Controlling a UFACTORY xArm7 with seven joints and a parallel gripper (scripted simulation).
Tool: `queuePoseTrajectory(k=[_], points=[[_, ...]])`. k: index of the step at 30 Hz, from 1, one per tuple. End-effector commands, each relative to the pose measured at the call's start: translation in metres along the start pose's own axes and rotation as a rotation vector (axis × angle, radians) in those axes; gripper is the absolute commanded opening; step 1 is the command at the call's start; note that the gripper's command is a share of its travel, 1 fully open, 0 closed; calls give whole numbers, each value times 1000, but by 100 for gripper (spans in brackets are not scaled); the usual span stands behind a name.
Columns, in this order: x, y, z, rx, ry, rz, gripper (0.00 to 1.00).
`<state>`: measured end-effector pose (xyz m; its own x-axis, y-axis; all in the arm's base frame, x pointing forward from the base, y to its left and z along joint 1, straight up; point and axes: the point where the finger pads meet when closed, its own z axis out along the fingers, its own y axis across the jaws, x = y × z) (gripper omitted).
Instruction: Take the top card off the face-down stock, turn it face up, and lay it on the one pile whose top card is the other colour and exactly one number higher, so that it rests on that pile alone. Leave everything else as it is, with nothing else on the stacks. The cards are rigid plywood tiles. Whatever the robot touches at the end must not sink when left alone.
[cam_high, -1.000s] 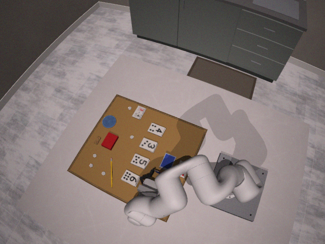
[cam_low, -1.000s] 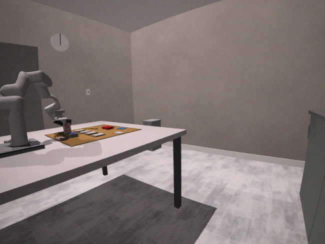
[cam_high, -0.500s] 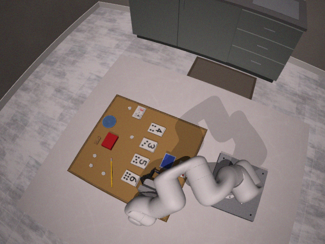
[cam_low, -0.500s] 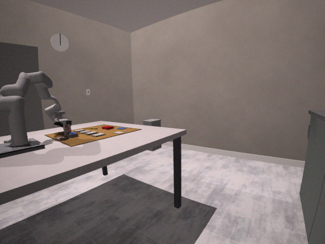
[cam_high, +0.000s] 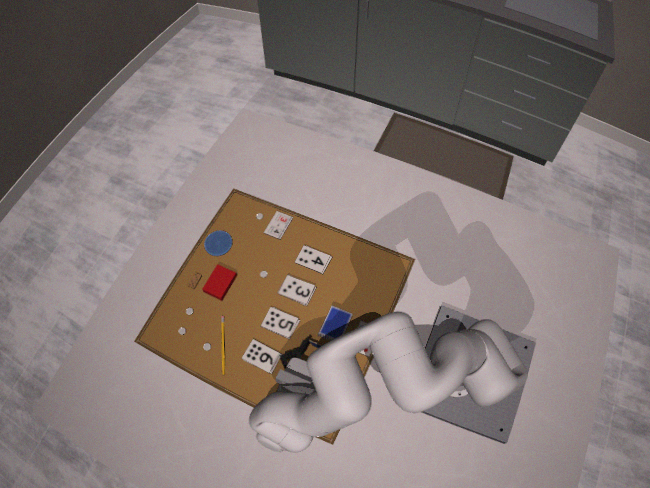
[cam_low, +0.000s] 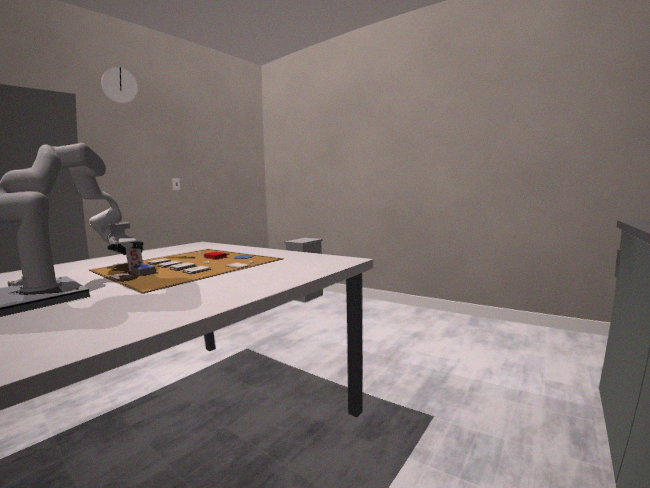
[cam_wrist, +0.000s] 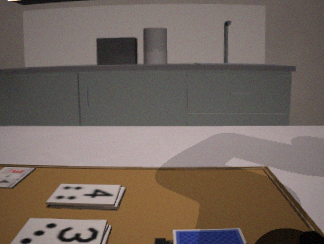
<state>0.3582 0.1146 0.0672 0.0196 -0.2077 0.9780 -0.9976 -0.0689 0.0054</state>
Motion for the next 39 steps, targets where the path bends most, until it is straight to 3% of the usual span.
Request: queuePoseTrajectory(k=[1, 39], points=[[1, -1, -1, 0, -2, 3, 74], [-3, -1, -8, 0, -2, 3, 74]])
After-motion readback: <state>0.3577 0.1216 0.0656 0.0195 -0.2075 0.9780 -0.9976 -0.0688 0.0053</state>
